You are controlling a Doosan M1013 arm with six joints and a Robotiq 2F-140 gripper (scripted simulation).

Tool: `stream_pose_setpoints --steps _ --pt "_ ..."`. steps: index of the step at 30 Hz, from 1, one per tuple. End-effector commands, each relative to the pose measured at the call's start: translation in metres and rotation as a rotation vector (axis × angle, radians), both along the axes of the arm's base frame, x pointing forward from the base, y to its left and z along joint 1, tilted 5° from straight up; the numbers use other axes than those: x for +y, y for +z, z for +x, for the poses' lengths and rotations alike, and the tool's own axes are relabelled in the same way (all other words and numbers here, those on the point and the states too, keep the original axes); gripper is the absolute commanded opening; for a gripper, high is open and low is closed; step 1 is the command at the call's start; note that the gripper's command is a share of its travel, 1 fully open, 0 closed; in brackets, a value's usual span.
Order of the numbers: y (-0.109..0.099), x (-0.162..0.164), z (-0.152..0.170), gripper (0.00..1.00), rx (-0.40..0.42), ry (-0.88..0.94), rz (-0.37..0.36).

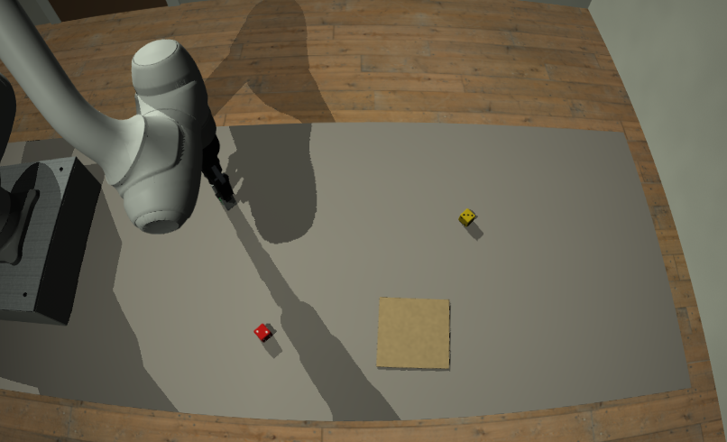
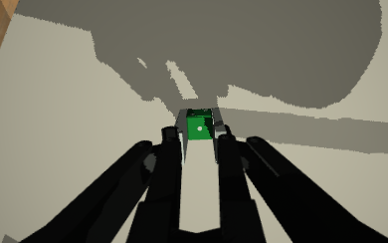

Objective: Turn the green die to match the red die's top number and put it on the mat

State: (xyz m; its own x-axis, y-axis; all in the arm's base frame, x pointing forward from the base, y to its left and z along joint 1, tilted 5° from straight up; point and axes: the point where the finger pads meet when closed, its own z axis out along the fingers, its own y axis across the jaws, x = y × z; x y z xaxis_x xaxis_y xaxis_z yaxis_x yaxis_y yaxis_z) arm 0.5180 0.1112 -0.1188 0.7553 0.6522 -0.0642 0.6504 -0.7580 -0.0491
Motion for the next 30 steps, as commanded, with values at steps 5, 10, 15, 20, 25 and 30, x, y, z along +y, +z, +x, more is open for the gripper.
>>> stream_pose_setpoints --steps 5,10,15,20,25,30 --pt "0.000 0.000 0.000 0.21 0.000 0.000 0.000" --pt "0.000 0.000 0.000 0.21 0.000 0.000 0.000" --pt "0.006 0.000 0.000 0.21 0.000 0.000 0.000" --pt "0.032 0.000 0.003 0.21 0.000 0.000 0.000" --pt "0.070 0.000 0.006 0.21 0.000 0.000 0.000" --pt "0.088 0.000 0.007 0.21 0.000 0.000 0.000"
